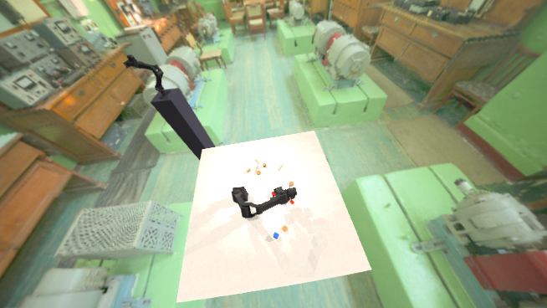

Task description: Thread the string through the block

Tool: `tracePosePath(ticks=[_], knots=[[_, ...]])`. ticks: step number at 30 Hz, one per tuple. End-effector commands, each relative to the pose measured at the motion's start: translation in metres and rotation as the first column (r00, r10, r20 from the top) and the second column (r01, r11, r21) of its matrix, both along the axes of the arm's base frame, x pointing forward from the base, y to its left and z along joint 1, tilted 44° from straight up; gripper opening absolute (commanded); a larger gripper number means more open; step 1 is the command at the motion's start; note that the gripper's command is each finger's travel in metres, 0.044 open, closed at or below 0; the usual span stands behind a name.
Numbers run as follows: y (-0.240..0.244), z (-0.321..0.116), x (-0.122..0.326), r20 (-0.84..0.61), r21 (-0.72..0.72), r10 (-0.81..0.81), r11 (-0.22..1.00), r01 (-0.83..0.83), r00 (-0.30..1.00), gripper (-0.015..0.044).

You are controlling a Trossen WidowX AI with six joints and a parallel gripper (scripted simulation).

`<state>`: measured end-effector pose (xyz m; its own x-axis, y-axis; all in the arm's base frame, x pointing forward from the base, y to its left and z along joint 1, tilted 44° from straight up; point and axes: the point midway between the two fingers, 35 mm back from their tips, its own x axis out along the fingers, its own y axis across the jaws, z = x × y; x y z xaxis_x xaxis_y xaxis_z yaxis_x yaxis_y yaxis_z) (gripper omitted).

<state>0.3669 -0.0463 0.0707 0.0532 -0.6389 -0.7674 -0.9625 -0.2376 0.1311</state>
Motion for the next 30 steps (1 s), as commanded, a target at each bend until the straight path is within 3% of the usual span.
tracePosePath(ticks=[1,30], knots=[[-0.004,-0.005,-0.001,0.000,-0.029,0.006,1.000,-0.006,1.000,0.0000],[-0.024,-0.003,0.004,0.016,-0.086,0.010,0.996,-0.009,1.000,0.0000]])
